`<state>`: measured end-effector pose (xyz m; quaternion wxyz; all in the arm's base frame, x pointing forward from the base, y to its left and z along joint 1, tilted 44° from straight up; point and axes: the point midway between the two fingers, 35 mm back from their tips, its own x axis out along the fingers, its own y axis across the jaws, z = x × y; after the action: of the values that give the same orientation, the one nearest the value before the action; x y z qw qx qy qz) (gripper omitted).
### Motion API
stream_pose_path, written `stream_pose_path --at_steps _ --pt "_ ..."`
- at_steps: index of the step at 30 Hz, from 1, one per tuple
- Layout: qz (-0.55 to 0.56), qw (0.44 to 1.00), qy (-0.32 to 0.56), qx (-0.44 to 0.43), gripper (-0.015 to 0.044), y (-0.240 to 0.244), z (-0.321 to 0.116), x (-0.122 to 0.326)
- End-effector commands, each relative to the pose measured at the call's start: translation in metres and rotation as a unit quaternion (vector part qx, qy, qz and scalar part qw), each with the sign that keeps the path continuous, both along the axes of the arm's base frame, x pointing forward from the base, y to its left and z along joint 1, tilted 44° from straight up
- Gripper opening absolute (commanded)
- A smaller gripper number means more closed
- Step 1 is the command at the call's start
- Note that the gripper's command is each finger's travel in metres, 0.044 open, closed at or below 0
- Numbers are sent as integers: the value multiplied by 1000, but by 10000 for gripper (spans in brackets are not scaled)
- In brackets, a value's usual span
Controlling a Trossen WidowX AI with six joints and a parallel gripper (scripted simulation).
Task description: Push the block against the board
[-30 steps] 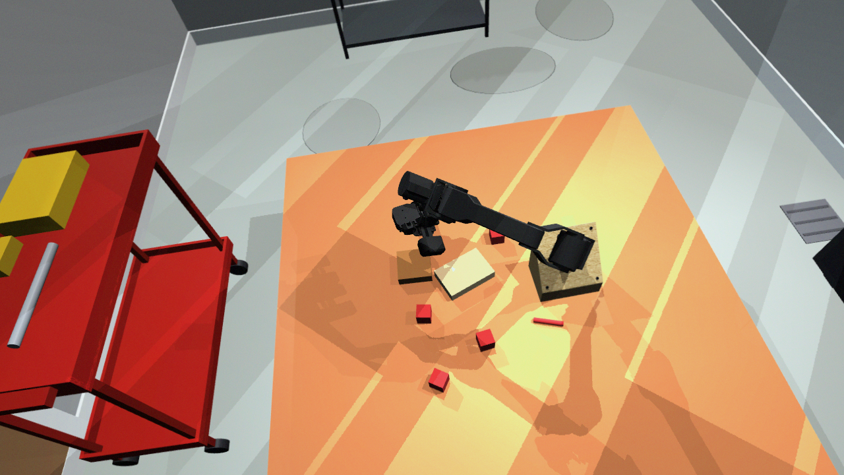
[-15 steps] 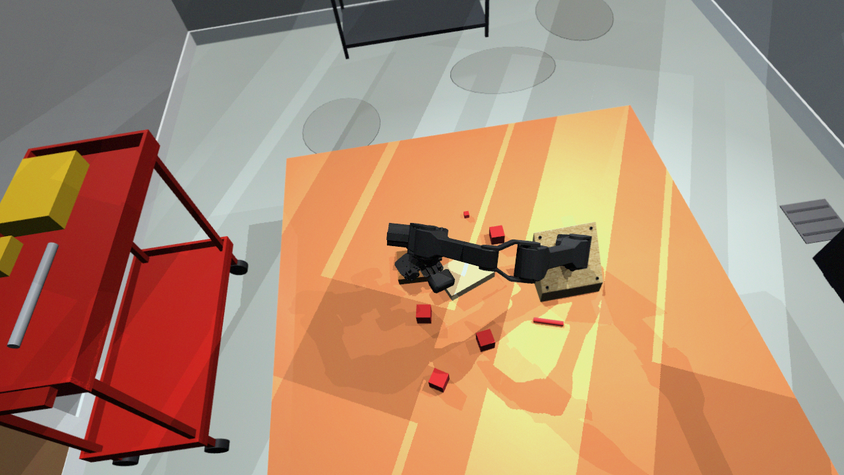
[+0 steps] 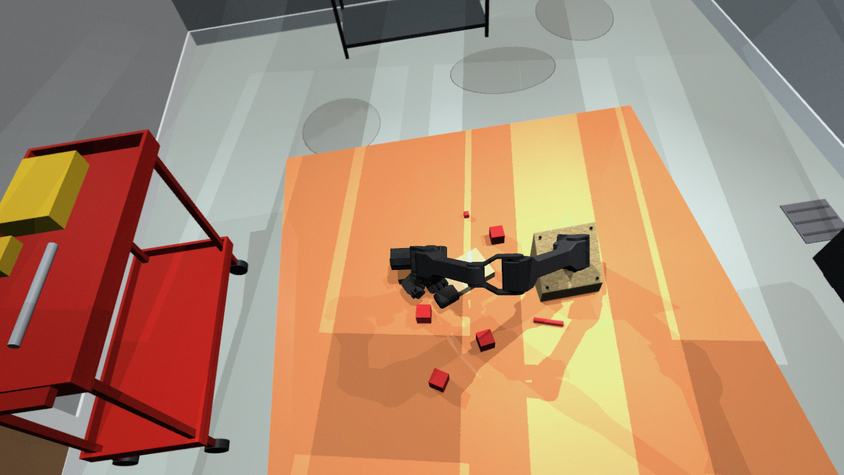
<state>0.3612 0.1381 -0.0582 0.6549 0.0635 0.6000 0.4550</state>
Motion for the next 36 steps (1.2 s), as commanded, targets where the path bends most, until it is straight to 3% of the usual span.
stream_pose_path --at_steps 1,36 --pt "-5 1000 -1 2 0 2 -4 0" --pt "-5 1000 1 1 0 -23 -19 -44"
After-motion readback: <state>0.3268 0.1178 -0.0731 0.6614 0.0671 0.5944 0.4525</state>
